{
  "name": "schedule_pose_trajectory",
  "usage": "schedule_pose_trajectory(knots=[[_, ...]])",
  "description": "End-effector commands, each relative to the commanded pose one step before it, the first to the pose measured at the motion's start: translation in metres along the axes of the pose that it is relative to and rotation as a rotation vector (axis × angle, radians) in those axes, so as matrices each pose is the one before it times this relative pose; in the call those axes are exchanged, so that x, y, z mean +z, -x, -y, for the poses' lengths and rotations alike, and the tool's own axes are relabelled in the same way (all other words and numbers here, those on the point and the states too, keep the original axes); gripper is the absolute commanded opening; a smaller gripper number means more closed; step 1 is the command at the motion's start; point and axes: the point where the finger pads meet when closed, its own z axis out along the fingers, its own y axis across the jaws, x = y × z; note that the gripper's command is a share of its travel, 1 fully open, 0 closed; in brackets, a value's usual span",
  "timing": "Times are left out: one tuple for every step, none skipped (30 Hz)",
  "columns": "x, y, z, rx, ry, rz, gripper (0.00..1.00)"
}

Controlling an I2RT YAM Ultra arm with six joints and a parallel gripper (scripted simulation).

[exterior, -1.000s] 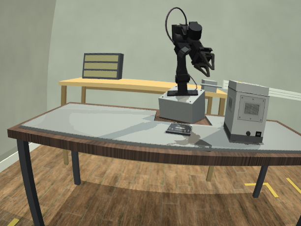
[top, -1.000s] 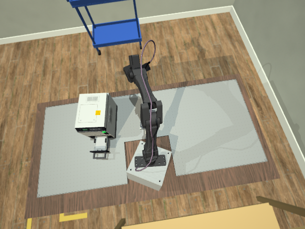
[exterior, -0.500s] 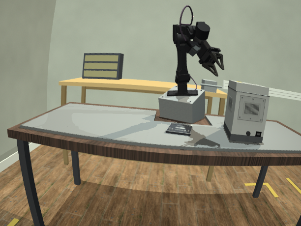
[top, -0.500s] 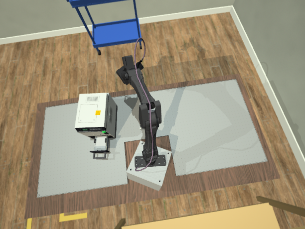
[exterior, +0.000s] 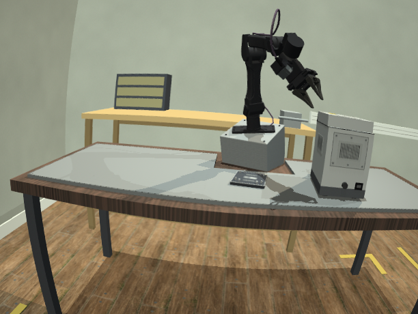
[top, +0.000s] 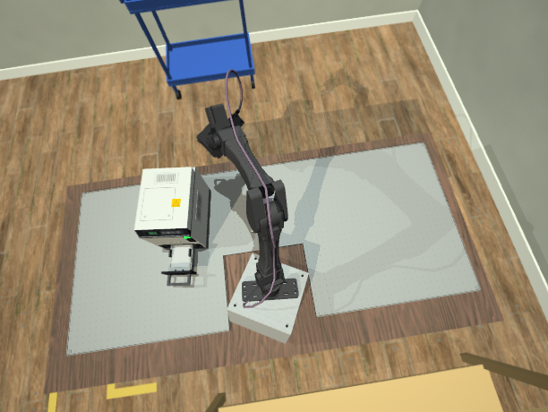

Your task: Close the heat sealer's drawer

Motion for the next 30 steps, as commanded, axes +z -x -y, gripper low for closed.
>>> schedule_pose_trajectory(knots=[[-0.01028, -0.01648, -0.01634, -0.06074, 0.03870, 0.00333, 0.45], [0.00070, -0.00377, -0.00099, 0.00021, 0.00012, -0.00012, 0.45], [0.00070, -0.00378, -0.00098, 0.00786, 0.00012, -0.00012, 0.45], [0.00033, -0.00178, -0.00044, 0.00705, 0.00006, -0.00006, 0.45], [-0.00824, 0.00061, -0.01035, -0.04552, 0.01406, -0.00687, 0.45], [0.00045, -0.00628, -0.00193, -0.02901, 0.00554, -0.02890, 0.45], [0.00058, -0.00420, -0.00132, -0.02908, 0.00036, -0.01826, 0.45], [0.01462, -0.00721, 0.00697, -0.02468, -0.02719, -0.03473, 0.45], [-0.00388, -0.00267, -0.00378, -0.00743, 0.00812, 0.00281, 0.45], [-0.00884, -0.00071, -0.00575, -0.00259, 0.01412, 0.01733, 0.45], [0.00000, 0.00000, 0.00000, 0.00000, 0.00000, 0.00000, 0.45], [0.00000, 0.00000, 0.00000, 0.00000, 0.00000, 0.00000, 0.45], [0.00071, -0.00158, -0.00068, 0.00003, -0.00435, 0.01063, 0.45], [0.00904, -0.00892, 0.00748, 0.00205, -0.01402, -0.01034, 0.45], [0.00102, -0.00405, -0.00071, 0.00208, -0.00125, -0.00110, 0.45], [-0.00715, 0.00007, -0.00787, -0.03226, 0.00847, -0.00923, 0.45], [-0.00076, -0.00506, -0.00486, -0.03008, 0.01491, -0.02566, 0.45], [0.01098, -0.00648, 0.00423, -0.02633, -0.01875, -0.03051, 0.45], [0.00592, -0.00510, 0.00133, -0.02780, -0.00936, -0.02327, 0.45], [0.00075, -0.00363, -0.00157, -0.00732, -0.00009, -0.00392, 0.45], [-0.00682, -0.00164, -0.00535, -0.00217, 0.01291, 0.01119, 0.45], [-0.00751, 0.00089, -0.00361, -0.00192, 0.00309, 0.02513, 0.45], [0.00951, -0.01119, 0.00877, 0.00304, -0.02131, -0.01836, 0.45], [0.00067, -0.00169, -0.00381, -0.00095, 0.00911, 0.00744, 0.45], [0.00068, -0.00358, -0.00157, 0.00317, 0.00015, -0.00011, 0.45], [-0.00420, -0.00271, -0.00322, -0.03248, -0.00223, -0.01736, 0.45], [-0.00390, -0.00050, -0.00887, -0.03177, 0.02345, -0.00993, 0.45], [0.00000, 0.00000, 0.00000, 0.00000, 0.00000, 0.00000, 0.45], [0.00000, 0.00000, 0.00000, 0.00000, 0.00000, 0.00000, 0.45], [0.01012, -0.00730, 0.00235, -0.02714, -0.01130, -0.03435, 0.45]])
